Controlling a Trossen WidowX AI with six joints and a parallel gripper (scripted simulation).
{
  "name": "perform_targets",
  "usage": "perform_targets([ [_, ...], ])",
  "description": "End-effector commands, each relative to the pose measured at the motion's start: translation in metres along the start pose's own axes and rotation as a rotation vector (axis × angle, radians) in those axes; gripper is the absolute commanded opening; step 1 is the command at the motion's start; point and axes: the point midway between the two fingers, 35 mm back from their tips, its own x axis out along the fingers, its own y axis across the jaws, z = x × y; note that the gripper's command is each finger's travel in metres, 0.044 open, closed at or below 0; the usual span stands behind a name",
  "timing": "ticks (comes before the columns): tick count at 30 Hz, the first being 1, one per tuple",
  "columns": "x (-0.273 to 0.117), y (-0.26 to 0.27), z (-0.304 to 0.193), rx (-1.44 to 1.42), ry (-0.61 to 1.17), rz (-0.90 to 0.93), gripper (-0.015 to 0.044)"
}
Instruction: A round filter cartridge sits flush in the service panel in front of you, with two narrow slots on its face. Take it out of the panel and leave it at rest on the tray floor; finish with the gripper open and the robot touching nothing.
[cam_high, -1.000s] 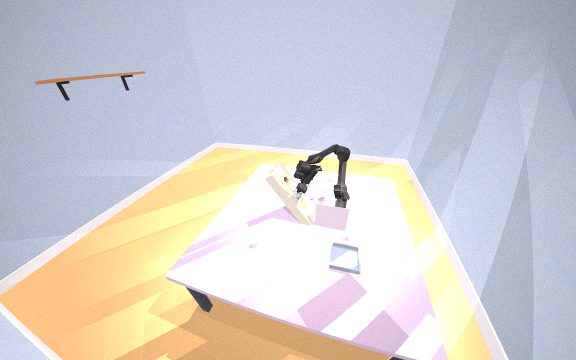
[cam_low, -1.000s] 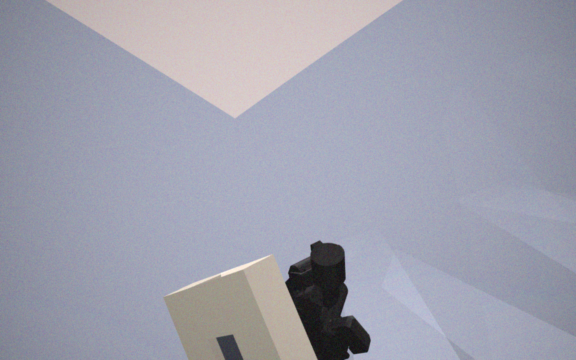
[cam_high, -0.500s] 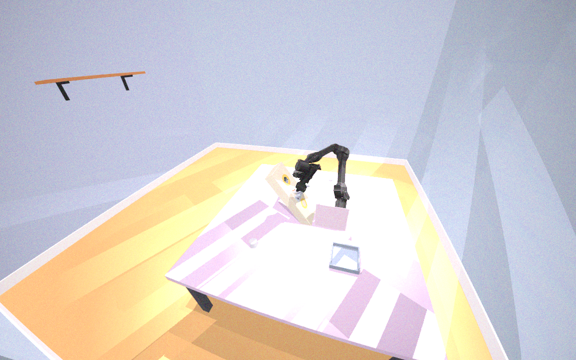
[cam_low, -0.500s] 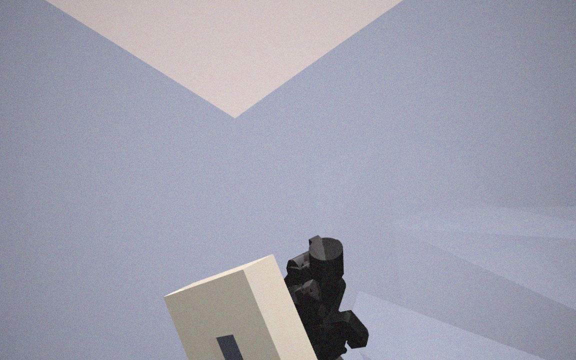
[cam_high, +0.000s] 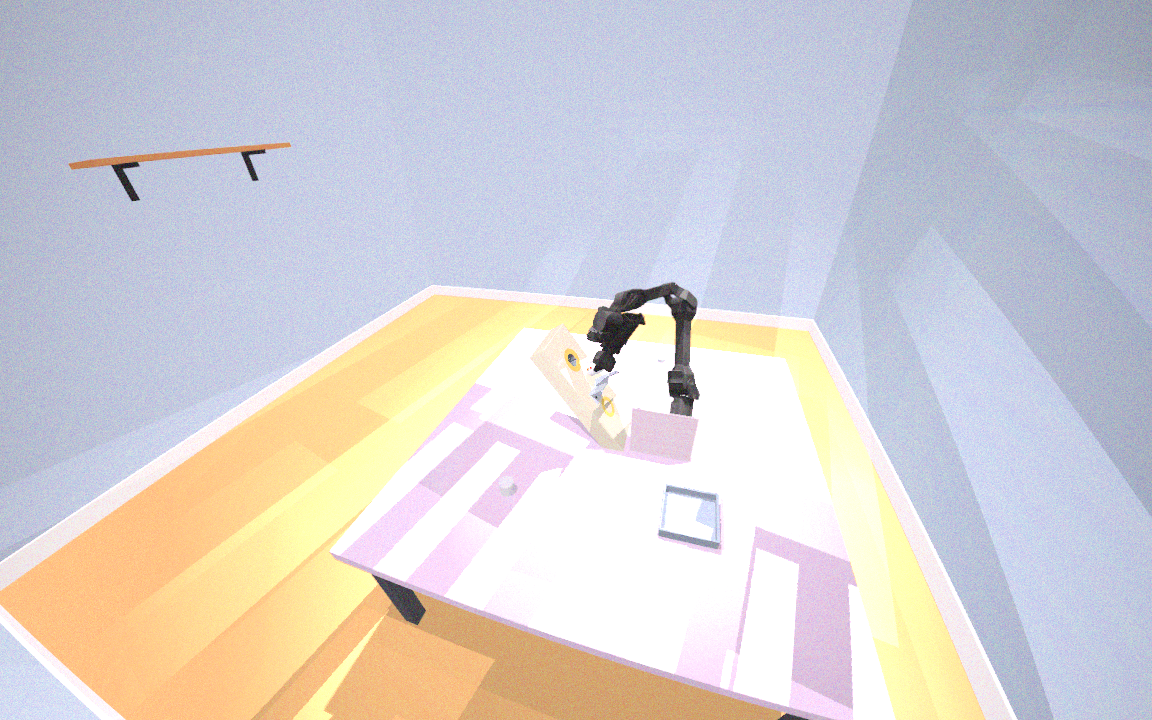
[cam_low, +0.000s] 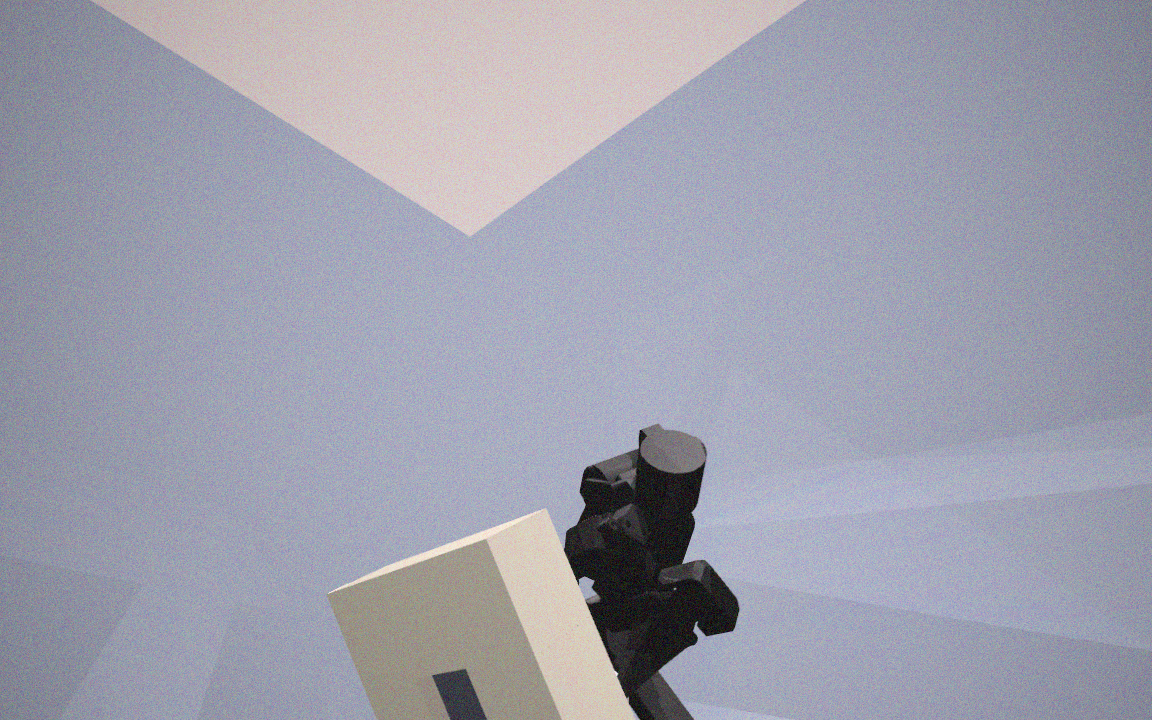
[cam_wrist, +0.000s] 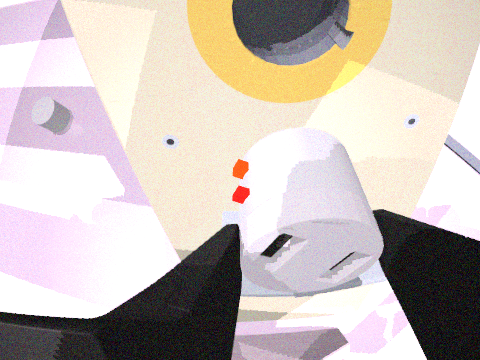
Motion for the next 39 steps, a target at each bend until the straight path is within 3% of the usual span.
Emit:
perform_targets([
  [1,-0.022,0.001,0.002,0.006,-0.004,0.004,0.0000],
  [8,-0.053,-0.001,0.001,0.006,-0.006,-0.003,0.0000],
  [28,-0.039,0.089,0.001,0.010,-0.007,0.002,0.0000],
  [30,-0.039,0.082,-0.002,-0.026,0.004,0.007,0.0000],
  [39,-0.049,0.145,-0.044,-0.356,0.043,0.200,0.0000],
])
